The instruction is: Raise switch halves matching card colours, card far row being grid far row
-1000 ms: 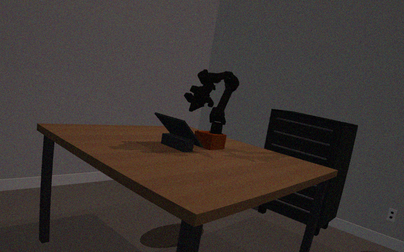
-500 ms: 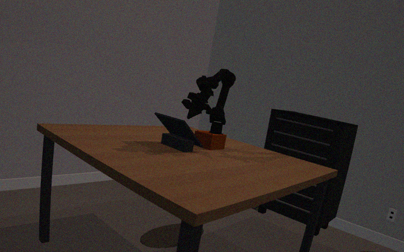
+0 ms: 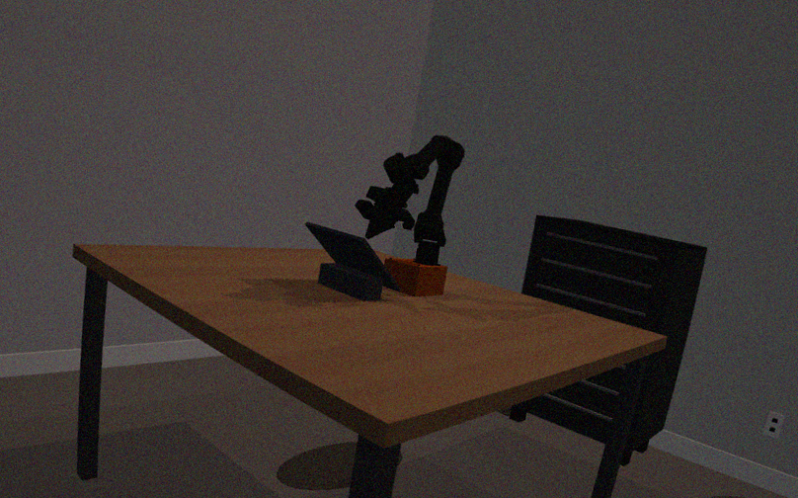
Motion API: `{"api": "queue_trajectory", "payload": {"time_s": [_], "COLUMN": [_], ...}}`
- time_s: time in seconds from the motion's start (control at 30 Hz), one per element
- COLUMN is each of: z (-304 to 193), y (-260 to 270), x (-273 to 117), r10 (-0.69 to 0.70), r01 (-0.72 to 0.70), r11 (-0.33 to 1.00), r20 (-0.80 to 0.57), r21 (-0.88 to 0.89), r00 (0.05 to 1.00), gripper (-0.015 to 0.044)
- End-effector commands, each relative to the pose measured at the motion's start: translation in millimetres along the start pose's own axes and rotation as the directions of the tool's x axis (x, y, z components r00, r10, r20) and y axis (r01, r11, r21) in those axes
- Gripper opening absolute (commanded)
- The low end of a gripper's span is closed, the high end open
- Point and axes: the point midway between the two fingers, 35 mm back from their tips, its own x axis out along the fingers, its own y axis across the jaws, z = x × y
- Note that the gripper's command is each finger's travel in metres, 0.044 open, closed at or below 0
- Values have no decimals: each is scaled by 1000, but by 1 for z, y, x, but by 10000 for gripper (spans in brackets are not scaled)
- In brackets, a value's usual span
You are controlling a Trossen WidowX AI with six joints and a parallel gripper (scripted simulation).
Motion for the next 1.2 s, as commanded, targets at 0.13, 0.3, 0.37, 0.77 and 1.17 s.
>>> {"api": "queue_trajectory", "payload": {"time_s": [0.13,0.3,0.37,0.77,1.17], "z": [-3,-3,-3,-3,-2], "y": [1,1,1,1,1], "x": [11,11,11,11,12], "r10": [3,3,3,3,3], "r01": [-3,-3,-3,-3,-3], "r11": [1000,1000,1000,1000,1000], "r20": [-10,-10,-10,-10,-9], "r21": [-8,-8,-8,-8,-8], "r00": [1000,1000,1000,1000,1000], "gripper": [0,0,0,0,0]}}
